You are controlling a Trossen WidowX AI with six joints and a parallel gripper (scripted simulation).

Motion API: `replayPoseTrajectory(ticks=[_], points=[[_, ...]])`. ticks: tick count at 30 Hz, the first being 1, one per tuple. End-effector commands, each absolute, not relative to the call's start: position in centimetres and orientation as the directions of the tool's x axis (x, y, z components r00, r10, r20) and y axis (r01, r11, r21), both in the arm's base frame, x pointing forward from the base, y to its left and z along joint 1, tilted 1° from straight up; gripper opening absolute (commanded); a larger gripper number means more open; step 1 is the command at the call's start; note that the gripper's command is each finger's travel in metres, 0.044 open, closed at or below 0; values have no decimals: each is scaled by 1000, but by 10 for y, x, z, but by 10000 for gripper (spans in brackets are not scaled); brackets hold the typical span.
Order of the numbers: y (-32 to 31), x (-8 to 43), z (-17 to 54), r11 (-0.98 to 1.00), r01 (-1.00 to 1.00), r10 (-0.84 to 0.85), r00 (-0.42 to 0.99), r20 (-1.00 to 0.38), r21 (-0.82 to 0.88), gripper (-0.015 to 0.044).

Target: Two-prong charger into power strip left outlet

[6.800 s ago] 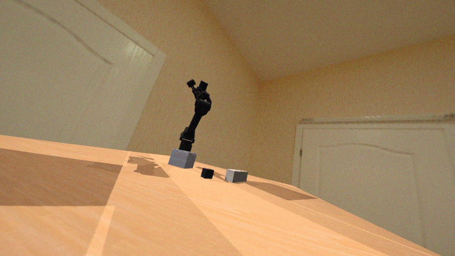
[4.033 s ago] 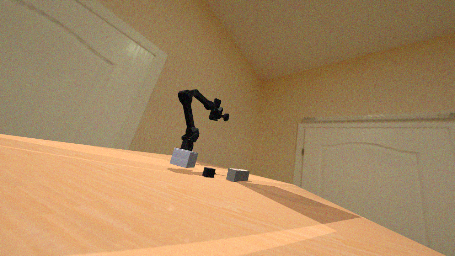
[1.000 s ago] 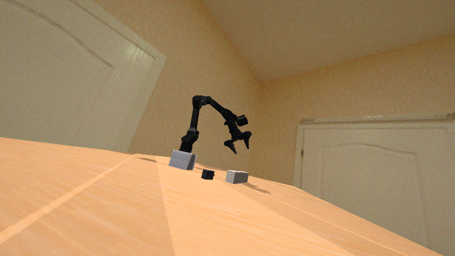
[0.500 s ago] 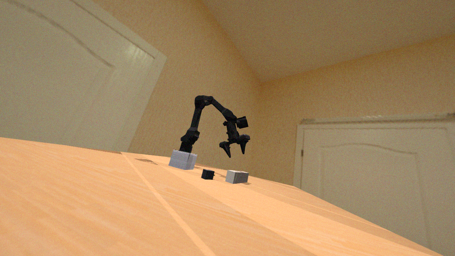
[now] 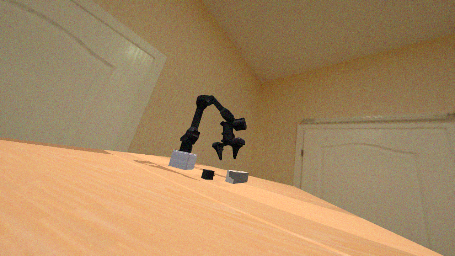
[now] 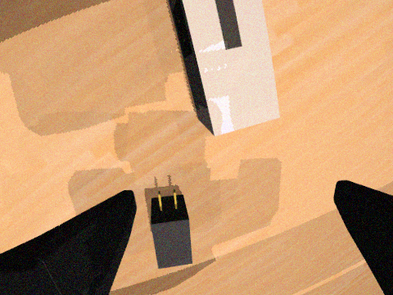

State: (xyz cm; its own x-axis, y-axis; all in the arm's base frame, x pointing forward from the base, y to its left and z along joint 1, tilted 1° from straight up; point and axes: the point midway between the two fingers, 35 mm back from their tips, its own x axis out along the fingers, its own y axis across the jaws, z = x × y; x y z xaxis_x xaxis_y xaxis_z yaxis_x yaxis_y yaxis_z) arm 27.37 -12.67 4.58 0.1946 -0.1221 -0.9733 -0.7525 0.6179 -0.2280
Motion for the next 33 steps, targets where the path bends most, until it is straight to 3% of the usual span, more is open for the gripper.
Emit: replayPoseTrajectory(ticks=[1, 17, 33], points=[[-137, 260, 38, 623, -760, -120, 142, -983, -186, 440], [-172, 209, 12, 651, -759, -59, -35, -998, -12, 440], [-174, 205, -5, 652, -759, -54, -43, -998, -3, 440]])
